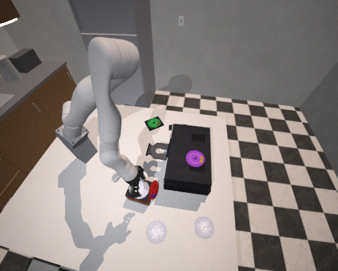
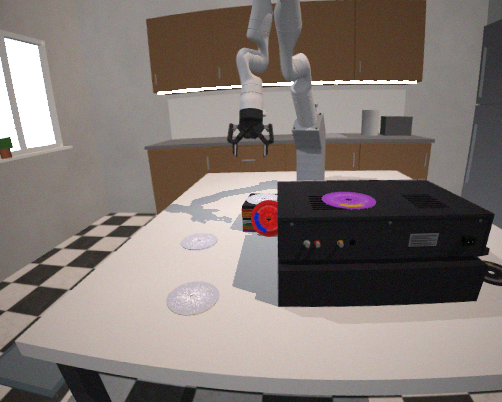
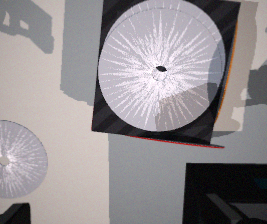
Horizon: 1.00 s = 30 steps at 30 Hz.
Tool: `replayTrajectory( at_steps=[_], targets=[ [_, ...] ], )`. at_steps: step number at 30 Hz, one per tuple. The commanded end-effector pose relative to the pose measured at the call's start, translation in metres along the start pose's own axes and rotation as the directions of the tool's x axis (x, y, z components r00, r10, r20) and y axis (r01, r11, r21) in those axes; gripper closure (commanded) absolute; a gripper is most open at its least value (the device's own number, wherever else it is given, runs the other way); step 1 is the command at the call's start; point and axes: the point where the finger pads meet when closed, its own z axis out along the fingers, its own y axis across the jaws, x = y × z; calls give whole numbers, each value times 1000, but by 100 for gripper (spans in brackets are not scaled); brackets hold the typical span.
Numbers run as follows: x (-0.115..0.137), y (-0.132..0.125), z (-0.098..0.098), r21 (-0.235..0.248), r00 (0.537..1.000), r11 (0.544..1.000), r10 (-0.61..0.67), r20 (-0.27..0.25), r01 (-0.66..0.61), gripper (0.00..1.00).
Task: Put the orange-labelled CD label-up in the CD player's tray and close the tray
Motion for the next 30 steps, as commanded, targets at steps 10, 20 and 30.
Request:
replayTrajectory(
  at_steps=[10,20,30],
  targets=[
    [25,28,5,-14,991,996,82,-102,-84,0],
    [37,61,18,-20,977,992,117,-178,-122,0],
    [44,79,23,-17,966,990,134,-220,-141,0]
  ],
)
